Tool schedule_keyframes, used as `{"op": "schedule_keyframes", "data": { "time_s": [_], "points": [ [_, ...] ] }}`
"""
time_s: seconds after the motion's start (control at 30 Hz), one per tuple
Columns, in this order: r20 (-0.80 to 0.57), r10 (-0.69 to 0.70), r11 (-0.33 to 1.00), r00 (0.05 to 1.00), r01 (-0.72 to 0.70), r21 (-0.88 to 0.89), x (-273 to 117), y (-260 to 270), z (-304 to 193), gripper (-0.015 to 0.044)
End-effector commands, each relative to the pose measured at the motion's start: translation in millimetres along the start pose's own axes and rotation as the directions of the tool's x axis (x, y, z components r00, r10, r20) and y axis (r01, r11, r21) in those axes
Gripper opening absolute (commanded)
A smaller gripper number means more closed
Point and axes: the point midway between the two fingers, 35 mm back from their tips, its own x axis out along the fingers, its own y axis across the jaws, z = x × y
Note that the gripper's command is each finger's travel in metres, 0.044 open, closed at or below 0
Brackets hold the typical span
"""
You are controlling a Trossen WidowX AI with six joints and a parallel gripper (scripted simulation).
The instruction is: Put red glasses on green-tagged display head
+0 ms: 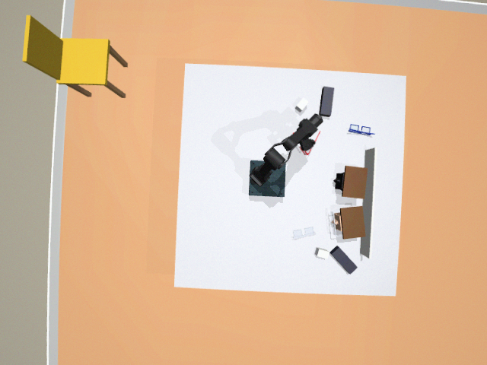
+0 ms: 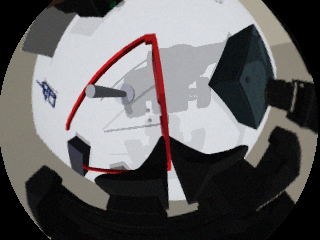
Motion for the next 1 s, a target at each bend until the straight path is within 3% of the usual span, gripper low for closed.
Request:
{"op": "schedule_keyframes", "data": {
  "time_s": [0.0, 0.97],
  "points": [
    [0.0, 0.002, 1.0, 1.0, -0.002, 0.001, -0.4, -2.3, -4.3, 0.0],
    [-0.002, 0.001, 1.0, 1.0, -0.001, 0.001, -0.4, -9.7, -23.7, 0.0]
  ]
}}
